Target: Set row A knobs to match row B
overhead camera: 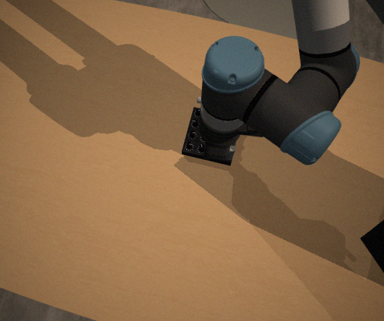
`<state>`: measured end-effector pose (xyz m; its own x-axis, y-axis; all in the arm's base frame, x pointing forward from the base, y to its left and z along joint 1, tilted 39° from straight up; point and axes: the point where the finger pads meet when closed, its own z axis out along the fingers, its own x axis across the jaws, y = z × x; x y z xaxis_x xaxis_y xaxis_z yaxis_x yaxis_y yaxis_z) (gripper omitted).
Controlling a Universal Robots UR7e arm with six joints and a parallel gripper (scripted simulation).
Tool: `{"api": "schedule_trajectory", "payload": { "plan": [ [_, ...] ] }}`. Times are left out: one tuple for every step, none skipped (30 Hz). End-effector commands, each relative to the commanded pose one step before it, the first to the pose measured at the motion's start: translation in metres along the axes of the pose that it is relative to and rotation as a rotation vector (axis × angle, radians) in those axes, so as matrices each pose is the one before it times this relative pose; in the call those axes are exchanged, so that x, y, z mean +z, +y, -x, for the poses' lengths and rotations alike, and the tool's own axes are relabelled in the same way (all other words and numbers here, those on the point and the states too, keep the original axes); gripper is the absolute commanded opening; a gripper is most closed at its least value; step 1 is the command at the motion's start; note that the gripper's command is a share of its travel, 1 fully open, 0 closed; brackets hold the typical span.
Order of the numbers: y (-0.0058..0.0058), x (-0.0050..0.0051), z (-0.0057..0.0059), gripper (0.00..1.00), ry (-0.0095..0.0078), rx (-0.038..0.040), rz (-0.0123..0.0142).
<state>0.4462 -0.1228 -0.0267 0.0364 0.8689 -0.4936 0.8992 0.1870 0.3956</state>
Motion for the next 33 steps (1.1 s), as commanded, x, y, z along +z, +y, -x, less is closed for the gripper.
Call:
{"api": "schedule_trajectory", "payload": {
  "plan": [
    [0.00032, -0.00031, 0.00006, 0.30, -0.00012, -0.05644, 0.00152],
    [-0.00001, 0.00000, 0.00000, 0.30, 0.00000, -0.01504, 0.00000],
    [0.00000, 0.00000, 0.00000, 0.30, 0.00000, -0.01553, 0.00000],
    [0.00000, 0.00000, 0.00000, 0.30, 0.00000, -0.01602, 0.00000],
    [0.00000, 0.00000, 0.00000, 0.30, 0.00000, -0.01648, 0.00000],
    [0.00000, 0.00000, 0.00000, 0.30, 0.00000, -0.01693, 0.00000],
    [0.00000, 0.00000, 0.00000, 0.30, 0.00000, -0.01737, 0.00000],
    [0.00000, 0.00000, 0.00000, 0.30, 0.00000, -0.01780, 0.00000],
    [0.00000, 0.00000, 0.00000, 0.30, 0.00000, -0.01822, 0.00000],
    [0.00000, 0.00000, 0.00000, 0.30, 0.00000, -0.01861, 0.00000],
    [0.00000, 0.00000, 0.00000, 0.30, 0.00000, -0.01900, 0.00000],
    [0.00000, 0.00000, 0.00000, 0.30, 0.00000, 0.00000, 0.00000],
    [0.00000, 0.00000, 0.00000, 0.30, 0.00000, 0.00000, 0.00000],
    [0.00000, 0.00000, 0.00000, 0.30, 0.00000, -0.01937, 0.00000],
    [0.00000, 0.00000, 0.00000, 0.30, 0.00000, -0.01972, 0.00000],
    [0.00000, 0.00000, 0.00000, 0.30, 0.00000, -0.02007, 0.00000],
    [0.00000, 0.00000, 0.00000, 0.30, 0.00000, -0.02038, 0.00000],
    [0.00000, 0.00000, 0.00000, 0.30, 0.00000, -0.02069, 0.00000],
    [0.00000, 0.00000, 0.00000, 0.30, 0.00000, -0.02097, 0.00000],
    [0.00000, 0.00000, 0.00000, 0.30, 0.00000, -0.02123, 0.00000],
    [0.00000, 0.00000, 0.00000, 0.30, 0.00000, -0.02149, 0.00000],
    [0.00000, 0.00000, 0.00000, 0.30, 0.00000, -0.02171, 0.00000],
    [0.00000, 0.00000, 0.00000, 0.30, 0.00000, -0.02192, 0.00000],
    [0.00000, 0.00000, 0.00000, 0.30, 0.00000, -0.02212, 0.00000],
    [0.00000, 0.00000, 0.00000, 0.30, 0.00000, -0.02228, 0.00000],
    [0.00000, 0.00000, 0.00000, 0.30, 0.00000, -0.02244, 0.00000],
    [0.00000, 0.00000, 0.00000, 0.30, 0.00000, -0.02257, 0.00000],
    [0.00000, 0.00000, 0.00000, 0.30, 0.00000, -0.02267, 0.00000],
    [0.00000, 0.00000, 0.00000, 0.30, 0.00000, 0.00000, 0.00000],
    [0.00000, 0.00000, 0.00000, 0.30, 0.00000, 0.00000, 0.00000],
    [0.00000, 0.00000, 0.00000, 0.30, 0.00000, -0.02277, 0.00000],
    [0.00000, 0.00000, 0.00000, 0.30, 0.00000, -0.02285, 0.00000],
    [0.00000, 0.00000, 0.00000, 0.30, 0.00000, -0.02289, 0.00000]
  ]
}}
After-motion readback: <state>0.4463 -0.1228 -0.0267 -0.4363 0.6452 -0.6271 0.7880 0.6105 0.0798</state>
